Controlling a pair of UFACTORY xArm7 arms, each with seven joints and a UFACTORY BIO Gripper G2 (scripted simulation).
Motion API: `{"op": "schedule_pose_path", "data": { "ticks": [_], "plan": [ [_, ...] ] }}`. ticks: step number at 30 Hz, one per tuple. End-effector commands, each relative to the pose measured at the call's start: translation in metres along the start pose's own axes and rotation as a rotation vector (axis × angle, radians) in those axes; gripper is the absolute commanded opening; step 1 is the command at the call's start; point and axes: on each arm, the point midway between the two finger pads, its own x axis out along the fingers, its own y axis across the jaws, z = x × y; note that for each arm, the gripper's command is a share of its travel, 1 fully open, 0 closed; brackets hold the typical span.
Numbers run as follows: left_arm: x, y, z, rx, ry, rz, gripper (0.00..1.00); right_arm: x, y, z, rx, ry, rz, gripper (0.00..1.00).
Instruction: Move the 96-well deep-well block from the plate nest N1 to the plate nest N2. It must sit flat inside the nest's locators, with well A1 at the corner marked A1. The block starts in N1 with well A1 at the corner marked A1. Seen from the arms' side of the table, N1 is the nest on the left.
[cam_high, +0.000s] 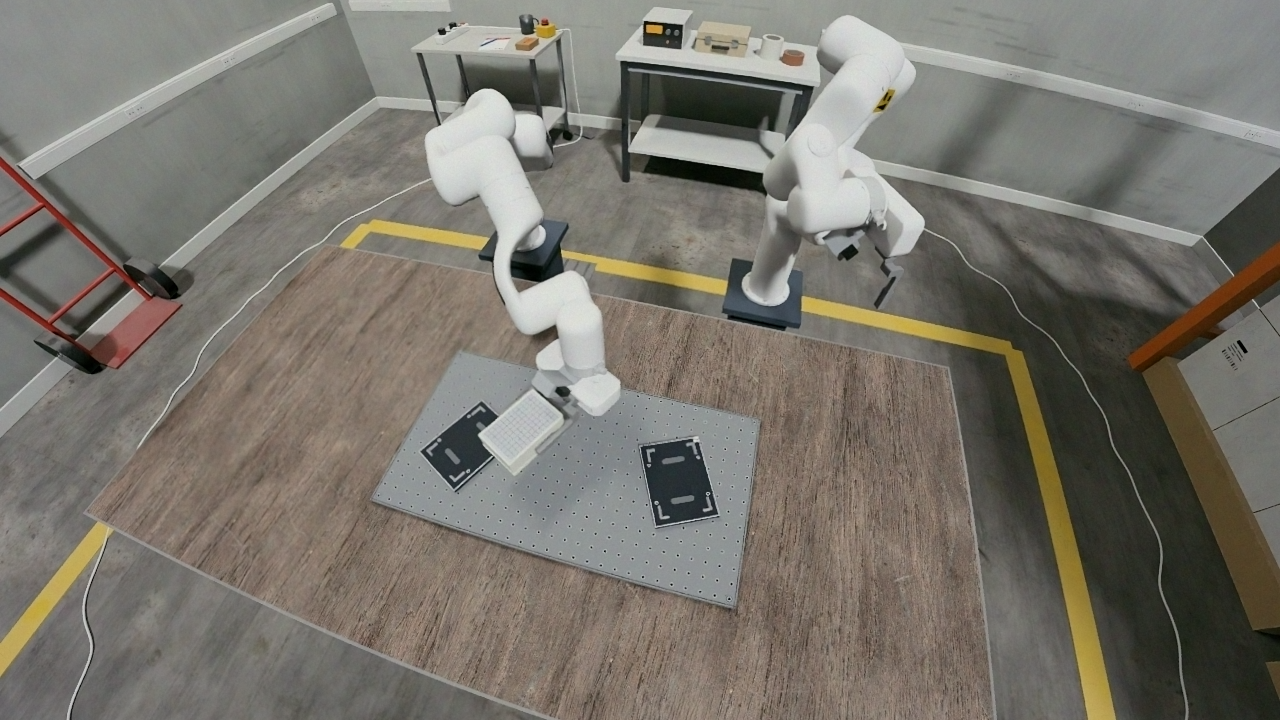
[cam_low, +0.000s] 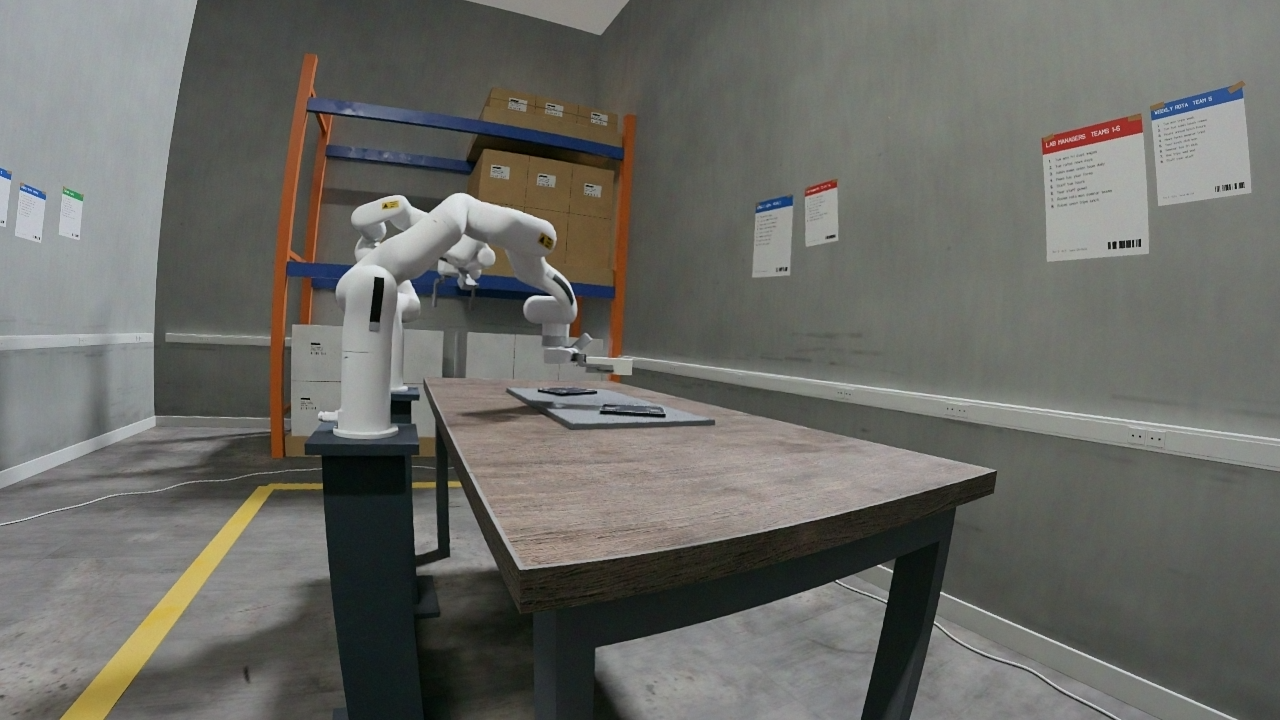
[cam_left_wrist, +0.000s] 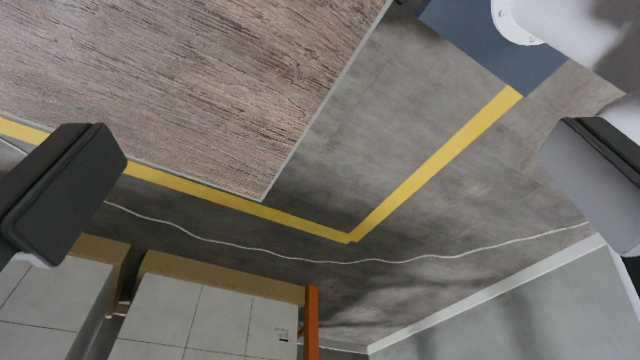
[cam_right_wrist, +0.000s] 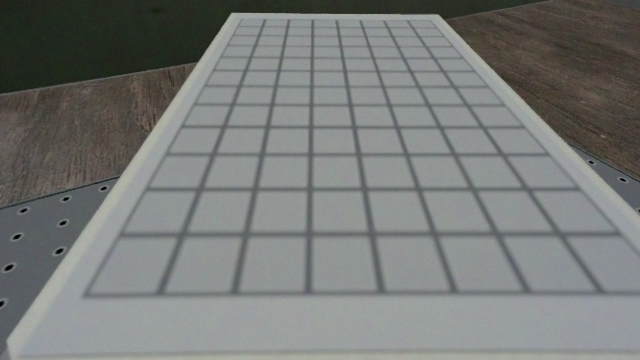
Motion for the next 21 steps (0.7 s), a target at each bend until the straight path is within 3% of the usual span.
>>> {"op": "schedule_pose_path", "data": {
  "ticks": [1, 21],
  "plan": [
    [-0.001, 0.000, 0.000, 0.000, -0.001, 0.002, 1.00, 0.005, -0.006, 0.003, 0.007, -0.003, 0.001, 0.00],
    [-0.001, 0.000, 0.000, 0.000, -0.001, 0.002, 1.00, 0.036, -0.057, 0.003, 0.006, -0.003, 0.001, 0.00]
  ]
}}
